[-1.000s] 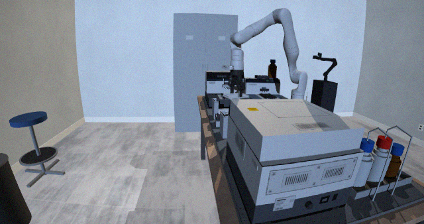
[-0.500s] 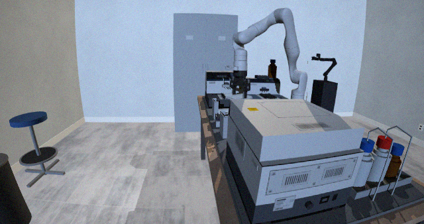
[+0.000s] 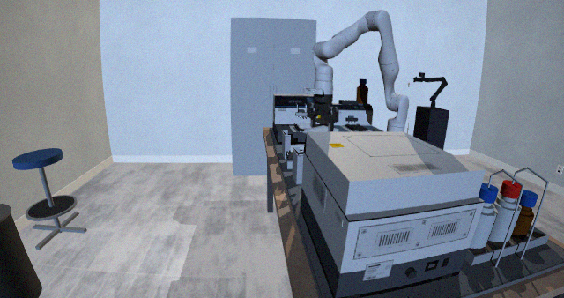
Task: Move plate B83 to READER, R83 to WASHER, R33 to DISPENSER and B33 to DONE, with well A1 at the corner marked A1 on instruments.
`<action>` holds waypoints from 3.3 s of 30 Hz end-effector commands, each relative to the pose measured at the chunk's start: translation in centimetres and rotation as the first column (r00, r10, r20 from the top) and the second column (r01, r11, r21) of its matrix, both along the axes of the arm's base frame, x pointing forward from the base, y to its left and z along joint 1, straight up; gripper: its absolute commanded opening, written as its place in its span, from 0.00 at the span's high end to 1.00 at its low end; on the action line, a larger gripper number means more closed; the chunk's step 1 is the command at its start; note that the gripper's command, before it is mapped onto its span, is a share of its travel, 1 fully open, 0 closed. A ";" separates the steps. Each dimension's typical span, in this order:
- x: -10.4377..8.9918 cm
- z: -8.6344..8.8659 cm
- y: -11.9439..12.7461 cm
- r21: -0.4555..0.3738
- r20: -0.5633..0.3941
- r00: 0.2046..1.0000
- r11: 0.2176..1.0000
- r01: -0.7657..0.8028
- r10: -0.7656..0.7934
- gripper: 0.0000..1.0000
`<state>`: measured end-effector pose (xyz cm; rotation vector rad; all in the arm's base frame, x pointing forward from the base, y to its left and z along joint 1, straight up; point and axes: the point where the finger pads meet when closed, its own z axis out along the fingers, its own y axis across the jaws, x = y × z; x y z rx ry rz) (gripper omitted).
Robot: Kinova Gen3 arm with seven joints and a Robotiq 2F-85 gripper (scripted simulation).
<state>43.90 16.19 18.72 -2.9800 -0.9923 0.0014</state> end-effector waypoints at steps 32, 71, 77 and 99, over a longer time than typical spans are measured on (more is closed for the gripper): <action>-1.7 0.1 6.0 0.001 0.002 0.938 0.938 -0.346 0.346 0.06; -4.4 0.1 14.8 0.000 0.002 0.724 0.724 -0.690 0.690 0.06; -4.4 0.1 14.8 0.000 0.002 0.691 0.691 -0.723 0.723 0.06; -4.4 0.1 14.8 0.000 0.002 0.580 0.580 -0.815 0.815 0.06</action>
